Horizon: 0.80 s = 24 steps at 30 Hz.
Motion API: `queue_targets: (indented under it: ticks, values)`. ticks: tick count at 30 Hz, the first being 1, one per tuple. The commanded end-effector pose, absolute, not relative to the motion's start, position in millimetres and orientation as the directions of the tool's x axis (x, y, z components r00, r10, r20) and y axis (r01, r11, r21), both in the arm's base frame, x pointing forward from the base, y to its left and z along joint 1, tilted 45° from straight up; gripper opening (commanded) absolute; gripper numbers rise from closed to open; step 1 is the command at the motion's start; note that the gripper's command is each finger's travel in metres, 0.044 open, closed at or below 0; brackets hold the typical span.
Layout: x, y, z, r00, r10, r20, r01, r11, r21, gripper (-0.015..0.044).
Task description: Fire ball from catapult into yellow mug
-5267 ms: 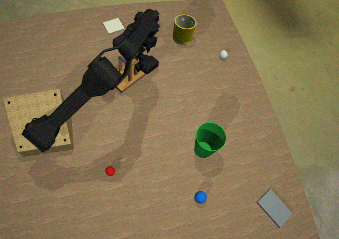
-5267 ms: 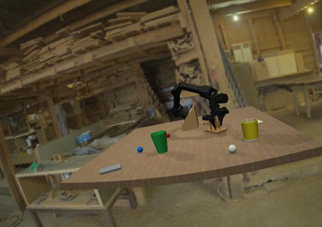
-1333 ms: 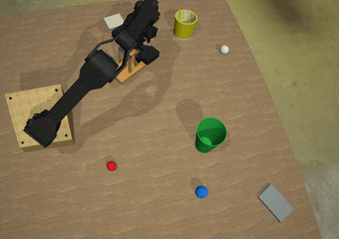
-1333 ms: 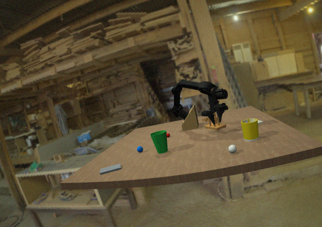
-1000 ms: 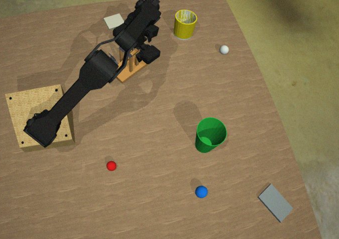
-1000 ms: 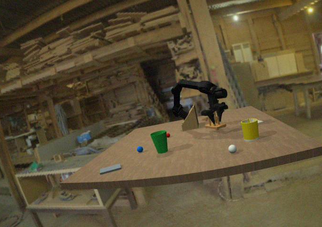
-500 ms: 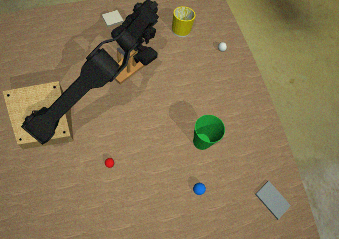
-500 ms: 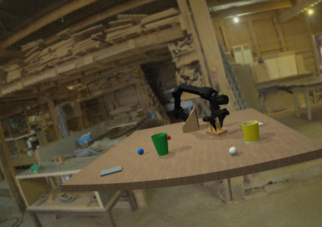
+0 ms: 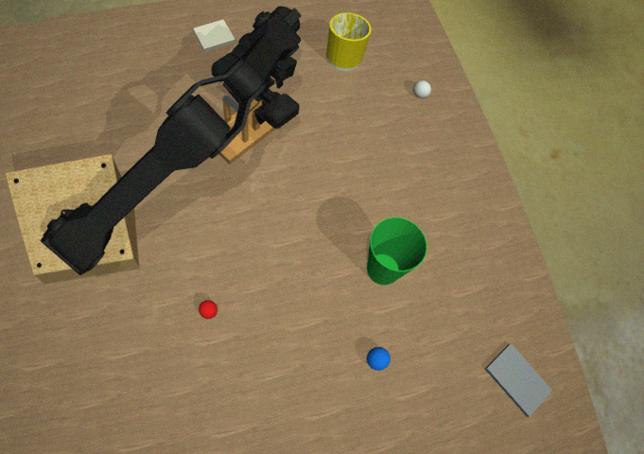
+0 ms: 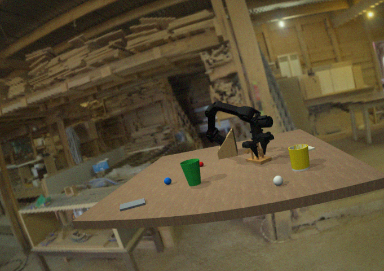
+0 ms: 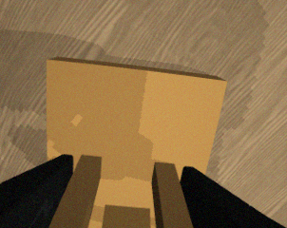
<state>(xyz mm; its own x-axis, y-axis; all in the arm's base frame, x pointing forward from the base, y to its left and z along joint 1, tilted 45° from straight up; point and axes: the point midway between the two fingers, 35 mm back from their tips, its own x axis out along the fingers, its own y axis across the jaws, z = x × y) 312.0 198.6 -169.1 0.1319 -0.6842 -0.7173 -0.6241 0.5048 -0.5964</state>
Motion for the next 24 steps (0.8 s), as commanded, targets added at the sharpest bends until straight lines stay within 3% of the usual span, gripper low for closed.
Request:
queue_targets:
  ticks: [1,16,24]
  values:
    - [312.6,199.8,-167.9,0.133,-0.682,-0.719,-0.622,0.507,-0.597,0.0053]
    - [311.7,215.2,-154.7,0.133,-0.681,-0.72,-0.623,0.508,-0.595,0.044]
    - [297.4,268.2,-96.9,0.131,-0.68,-0.721,-0.626,0.508,-0.592,0.044]
